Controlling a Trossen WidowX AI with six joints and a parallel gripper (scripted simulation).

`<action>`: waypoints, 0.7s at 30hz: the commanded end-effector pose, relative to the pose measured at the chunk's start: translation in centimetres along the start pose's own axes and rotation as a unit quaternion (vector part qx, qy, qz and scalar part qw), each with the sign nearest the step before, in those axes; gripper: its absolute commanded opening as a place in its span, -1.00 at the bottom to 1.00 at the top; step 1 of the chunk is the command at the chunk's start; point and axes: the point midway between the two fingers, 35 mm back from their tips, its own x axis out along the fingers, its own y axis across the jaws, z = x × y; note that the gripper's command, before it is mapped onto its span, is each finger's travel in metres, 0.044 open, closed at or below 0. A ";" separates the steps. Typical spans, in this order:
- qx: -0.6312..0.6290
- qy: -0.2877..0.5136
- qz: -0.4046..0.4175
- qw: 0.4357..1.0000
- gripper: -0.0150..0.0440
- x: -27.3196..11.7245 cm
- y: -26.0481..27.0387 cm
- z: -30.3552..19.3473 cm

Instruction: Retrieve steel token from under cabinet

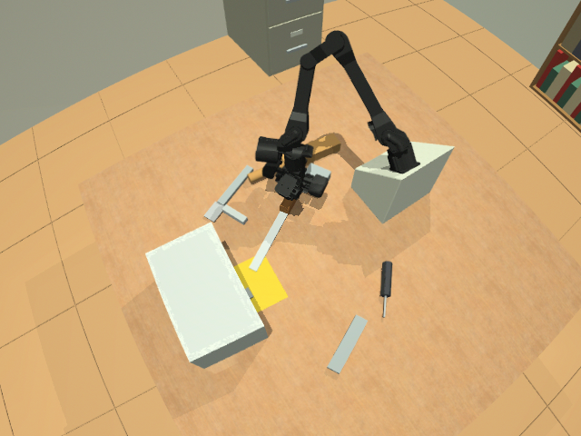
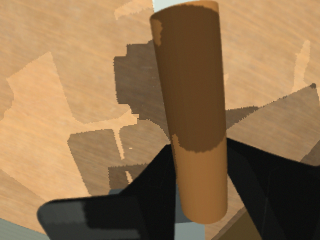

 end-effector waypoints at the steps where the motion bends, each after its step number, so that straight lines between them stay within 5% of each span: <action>1: -0.013 -0.001 0.000 1.000 -0.49 -0.1 -0.5 -0.3; 21: -0.032 0.000 -0.001 0.999 -0.49 -0.1 -3.1 -2.3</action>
